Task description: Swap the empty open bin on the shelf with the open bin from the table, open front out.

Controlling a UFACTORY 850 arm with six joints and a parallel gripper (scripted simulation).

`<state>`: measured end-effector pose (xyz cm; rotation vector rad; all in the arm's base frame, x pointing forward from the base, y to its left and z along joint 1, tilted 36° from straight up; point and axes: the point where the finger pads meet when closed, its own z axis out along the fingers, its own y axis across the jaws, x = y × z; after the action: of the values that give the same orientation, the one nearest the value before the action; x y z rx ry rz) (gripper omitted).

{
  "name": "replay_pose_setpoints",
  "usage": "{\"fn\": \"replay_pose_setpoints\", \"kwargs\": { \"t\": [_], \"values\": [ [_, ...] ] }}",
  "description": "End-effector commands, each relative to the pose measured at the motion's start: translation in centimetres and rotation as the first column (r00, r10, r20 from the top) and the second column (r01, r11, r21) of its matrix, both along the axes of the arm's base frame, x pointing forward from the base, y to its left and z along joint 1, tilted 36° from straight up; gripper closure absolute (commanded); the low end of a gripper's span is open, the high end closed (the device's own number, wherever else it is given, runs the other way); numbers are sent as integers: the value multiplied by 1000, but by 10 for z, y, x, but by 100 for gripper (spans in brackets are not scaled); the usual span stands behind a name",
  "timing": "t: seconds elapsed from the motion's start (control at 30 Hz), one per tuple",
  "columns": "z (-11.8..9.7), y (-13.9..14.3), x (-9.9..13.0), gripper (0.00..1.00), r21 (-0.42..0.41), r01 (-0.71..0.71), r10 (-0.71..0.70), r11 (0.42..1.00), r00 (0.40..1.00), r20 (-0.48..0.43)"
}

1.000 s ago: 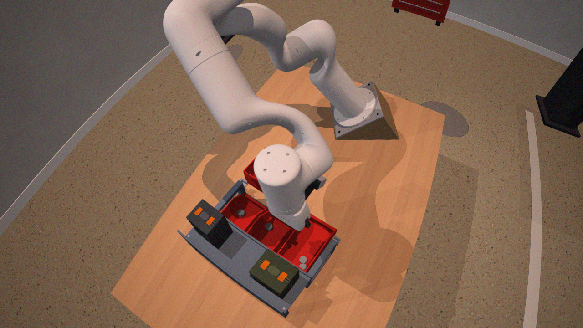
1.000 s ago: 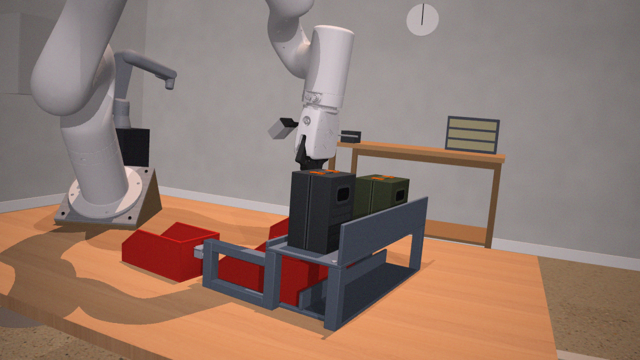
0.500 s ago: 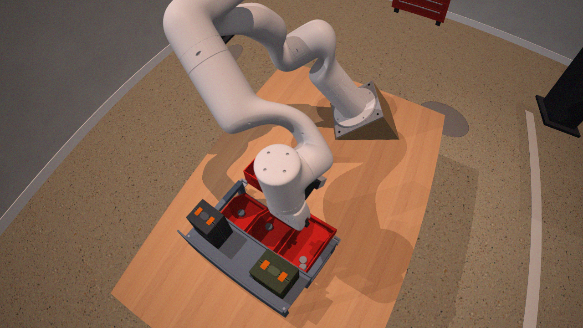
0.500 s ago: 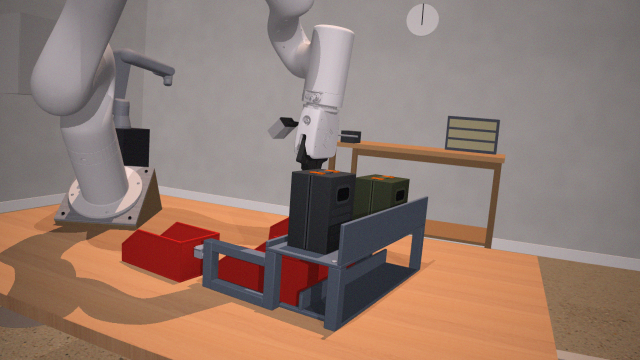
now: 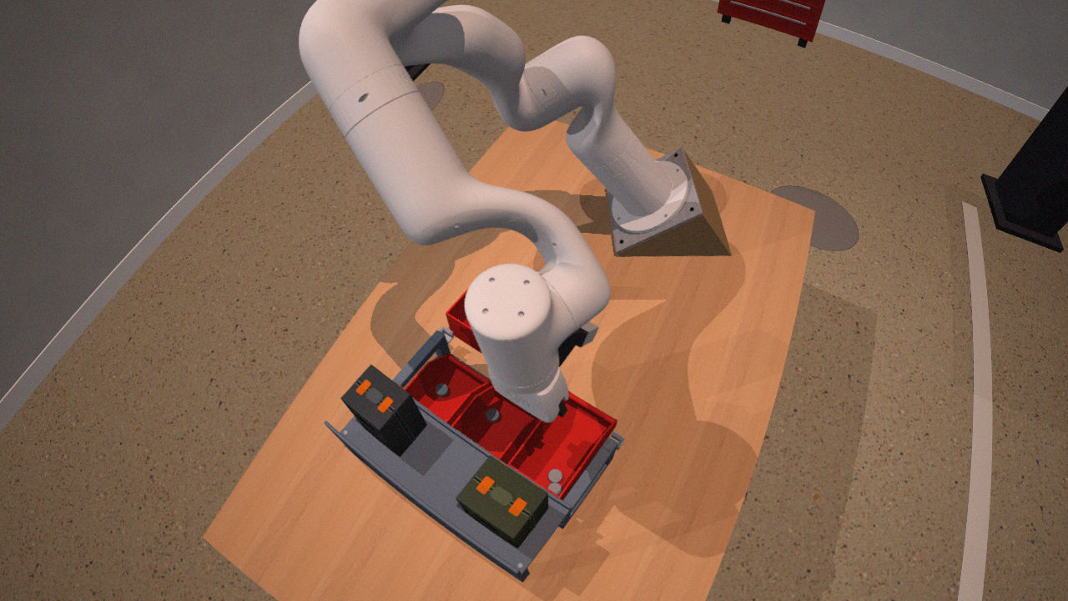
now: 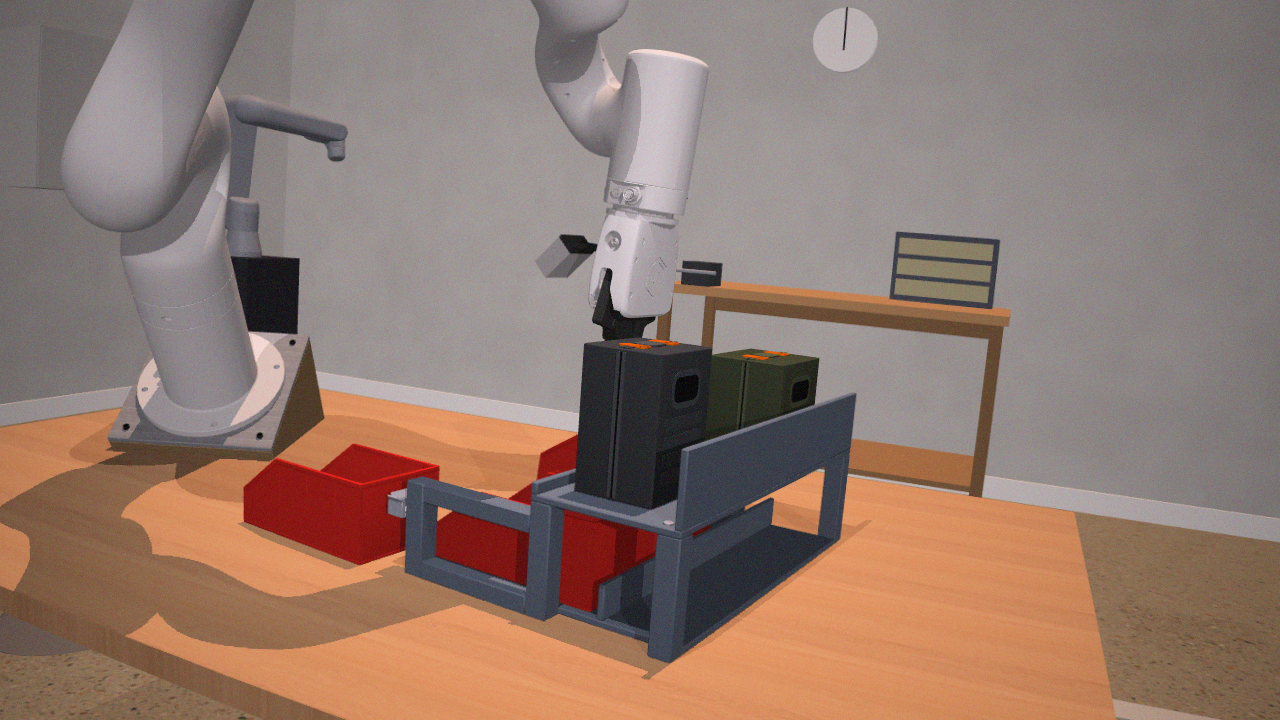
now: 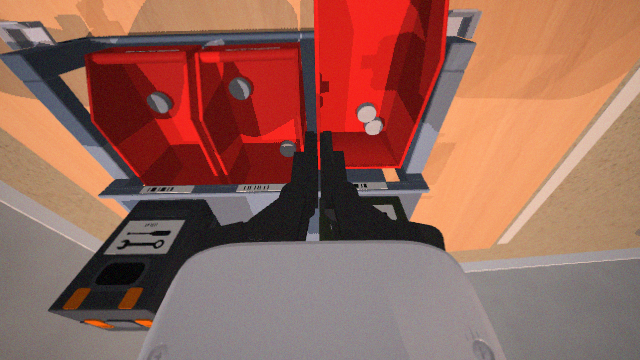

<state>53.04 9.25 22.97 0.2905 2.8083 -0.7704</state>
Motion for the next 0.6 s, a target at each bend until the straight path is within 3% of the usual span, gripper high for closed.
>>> {"fn": "replay_pose_setpoints", "kwargs": {
  "t": [0.0,0.17,0.33,0.57],
  "values": [
    [0,1,0,100,1,3,-3,1000,1000,4],
    [-2,2,-2,100,6,35,-35,999,999,27],
    [-10,6,-10,100,29,145,-147,989,983,106],
    [-27,14,-27,100,114,360,-378,926,889,259]
  ]
}}
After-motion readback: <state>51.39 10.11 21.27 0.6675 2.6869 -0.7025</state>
